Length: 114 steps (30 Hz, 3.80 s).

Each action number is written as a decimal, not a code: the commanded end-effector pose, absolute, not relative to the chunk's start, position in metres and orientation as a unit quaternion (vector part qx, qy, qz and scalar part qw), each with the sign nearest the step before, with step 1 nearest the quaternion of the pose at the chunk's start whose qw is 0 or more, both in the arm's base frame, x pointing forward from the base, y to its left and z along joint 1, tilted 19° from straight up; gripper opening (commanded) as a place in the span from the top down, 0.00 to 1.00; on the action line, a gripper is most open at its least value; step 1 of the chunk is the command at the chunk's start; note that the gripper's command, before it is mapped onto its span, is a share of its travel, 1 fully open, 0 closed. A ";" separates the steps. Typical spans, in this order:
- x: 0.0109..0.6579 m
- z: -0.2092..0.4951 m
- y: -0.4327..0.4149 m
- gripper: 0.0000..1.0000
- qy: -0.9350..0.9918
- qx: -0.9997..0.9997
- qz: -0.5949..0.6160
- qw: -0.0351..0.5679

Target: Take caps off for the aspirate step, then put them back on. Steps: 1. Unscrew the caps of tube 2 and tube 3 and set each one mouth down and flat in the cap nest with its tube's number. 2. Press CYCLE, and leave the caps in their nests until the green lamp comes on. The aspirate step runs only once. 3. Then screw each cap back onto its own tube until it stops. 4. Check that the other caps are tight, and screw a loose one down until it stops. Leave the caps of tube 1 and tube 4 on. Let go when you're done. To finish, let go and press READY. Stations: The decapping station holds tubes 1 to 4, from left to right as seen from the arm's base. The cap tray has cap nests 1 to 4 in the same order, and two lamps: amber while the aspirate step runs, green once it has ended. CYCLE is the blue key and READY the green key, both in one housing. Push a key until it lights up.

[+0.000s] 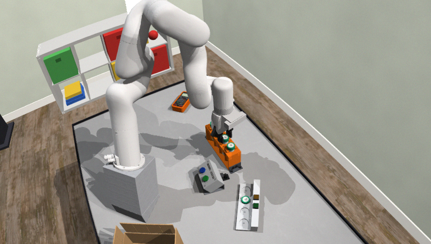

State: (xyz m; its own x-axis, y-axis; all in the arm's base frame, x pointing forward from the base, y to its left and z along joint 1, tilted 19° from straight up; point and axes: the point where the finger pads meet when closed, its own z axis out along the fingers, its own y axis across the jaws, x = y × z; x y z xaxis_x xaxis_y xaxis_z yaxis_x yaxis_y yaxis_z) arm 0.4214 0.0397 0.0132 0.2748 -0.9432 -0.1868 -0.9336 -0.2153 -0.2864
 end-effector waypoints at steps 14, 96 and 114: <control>0.423 0.014 0.039 0.54 0.777 -0.609 0.022 0.160; 0.421 0.021 0.037 1.00 0.687 -0.708 0.000 0.162; 0.414 0.055 0.029 1.00 0.687 -0.708 0.000 0.162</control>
State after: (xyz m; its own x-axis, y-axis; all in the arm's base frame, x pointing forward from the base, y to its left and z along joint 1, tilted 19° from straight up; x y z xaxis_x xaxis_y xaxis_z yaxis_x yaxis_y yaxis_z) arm 0.4152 0.0321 0.0432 0.0556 -0.9740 -0.2194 -0.9743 -0.0049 -0.2251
